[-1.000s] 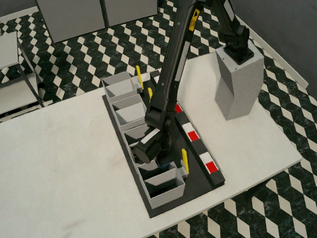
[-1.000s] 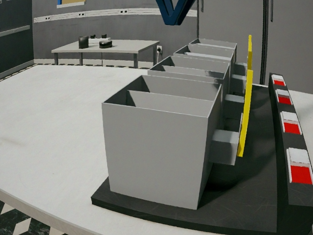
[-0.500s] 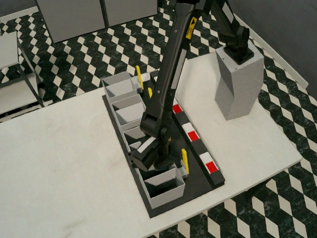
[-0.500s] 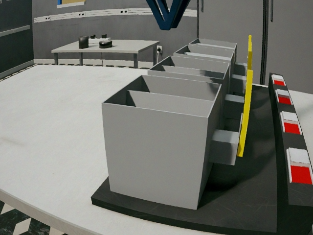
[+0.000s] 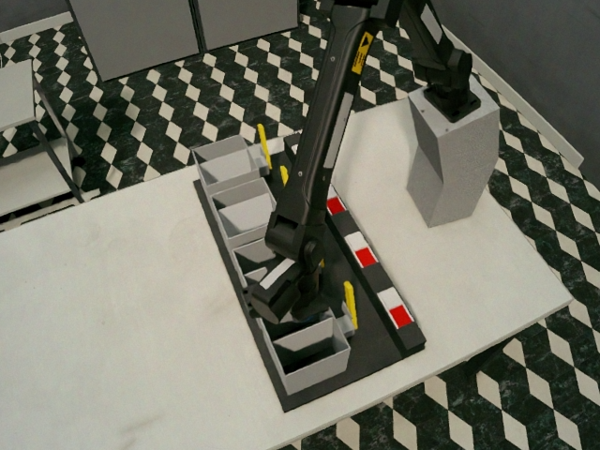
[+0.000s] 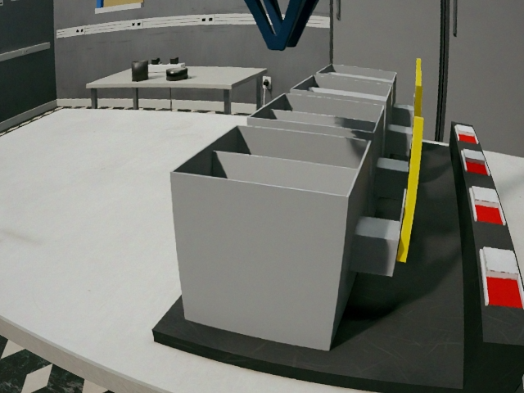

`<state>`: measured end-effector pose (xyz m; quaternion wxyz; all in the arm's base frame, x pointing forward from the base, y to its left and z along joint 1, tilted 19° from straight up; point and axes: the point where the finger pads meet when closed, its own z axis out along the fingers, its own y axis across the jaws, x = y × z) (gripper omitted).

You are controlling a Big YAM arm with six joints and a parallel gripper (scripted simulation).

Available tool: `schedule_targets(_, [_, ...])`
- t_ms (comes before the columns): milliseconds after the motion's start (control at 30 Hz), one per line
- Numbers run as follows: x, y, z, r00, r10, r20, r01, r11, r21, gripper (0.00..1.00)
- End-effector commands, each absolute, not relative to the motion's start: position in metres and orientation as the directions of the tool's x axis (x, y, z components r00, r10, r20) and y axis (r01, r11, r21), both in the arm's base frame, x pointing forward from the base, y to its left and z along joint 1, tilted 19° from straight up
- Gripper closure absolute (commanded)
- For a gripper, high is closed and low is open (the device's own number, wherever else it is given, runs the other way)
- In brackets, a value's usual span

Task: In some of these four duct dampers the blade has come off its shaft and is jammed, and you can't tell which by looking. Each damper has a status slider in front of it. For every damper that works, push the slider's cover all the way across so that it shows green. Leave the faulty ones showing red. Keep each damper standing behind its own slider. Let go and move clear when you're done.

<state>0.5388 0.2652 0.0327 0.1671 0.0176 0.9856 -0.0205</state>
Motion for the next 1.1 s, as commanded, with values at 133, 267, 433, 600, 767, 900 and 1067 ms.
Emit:
schedule_targets(133, [0.5476, 0.2697, 0.0331, -0.941, 0.036, -0.337, 0.049, 0.998, -0.031, 0.64])
schedule_targets(267, [0.5476, 0.2697, 0.0331, -0.941, 0.036, -0.337, 0.049, 0.998, -0.031, 0.64])
schedule_targets(433, [0.5476, 0.2697, 0.0331, -0.941, 0.036, -0.337, 0.049, 0.998, -0.031, 0.64])
schedule_targets(600, [0.5476, 0.2697, 0.0331, -0.941, 0.036, -0.337, 0.049, 0.998, -0.031, 0.64])
schedule_targets(767, [0.5476, 0.2697, 0.0331, -0.941, 0.036, -0.337, 0.049, 0.998, -0.031, 0.64])
schedule_targets(900, [0.5476, 0.2697, 0.0331, -0.941, 0.036, -0.337, 0.049, 0.998, -0.031, 1.0])
schedule_targets(1067, [0.5476, 0.2697, 0.0331, -0.941, 0.036, -0.337, 0.049, 0.998, -0.031, 1.0])
